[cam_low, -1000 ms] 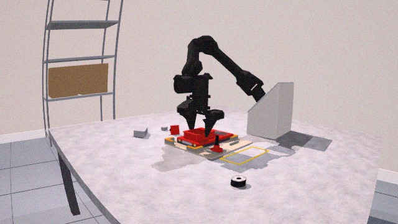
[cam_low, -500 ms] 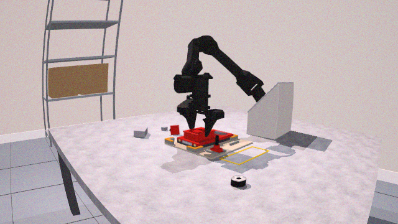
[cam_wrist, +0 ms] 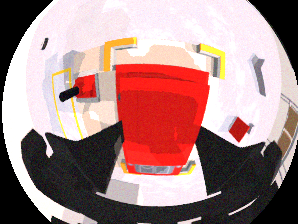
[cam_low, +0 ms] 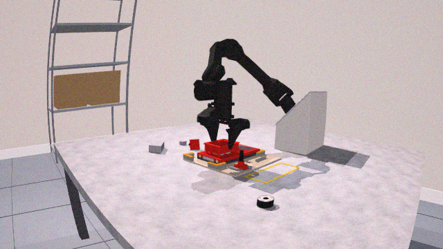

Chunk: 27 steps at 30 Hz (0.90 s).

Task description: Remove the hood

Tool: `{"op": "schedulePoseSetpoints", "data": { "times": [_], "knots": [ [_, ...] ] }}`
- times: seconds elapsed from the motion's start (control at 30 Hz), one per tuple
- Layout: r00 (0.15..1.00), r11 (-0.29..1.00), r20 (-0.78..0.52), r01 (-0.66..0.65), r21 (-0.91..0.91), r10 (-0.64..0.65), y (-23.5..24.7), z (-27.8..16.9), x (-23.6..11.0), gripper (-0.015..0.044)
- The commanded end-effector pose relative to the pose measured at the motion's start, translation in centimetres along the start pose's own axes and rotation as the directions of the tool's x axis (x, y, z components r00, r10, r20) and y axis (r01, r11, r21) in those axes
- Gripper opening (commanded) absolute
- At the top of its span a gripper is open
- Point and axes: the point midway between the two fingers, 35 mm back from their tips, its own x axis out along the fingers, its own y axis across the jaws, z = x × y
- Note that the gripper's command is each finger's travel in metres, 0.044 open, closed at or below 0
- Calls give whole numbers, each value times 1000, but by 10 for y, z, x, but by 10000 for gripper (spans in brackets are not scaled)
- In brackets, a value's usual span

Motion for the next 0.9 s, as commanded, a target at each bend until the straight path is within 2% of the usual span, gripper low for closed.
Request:
{"op": "schedulePoseSetpoints", "data": {
  "times": [0.0,0.7,0.87],
  "knots": [
    [1000,1000,4,0,3,0,0,1,-4,0],
    [1000,1000,4,0,3,0,0,0,-18,0],
    [1000,1000,4,-2,3,2,0,1,-32,0]
  ]
}}
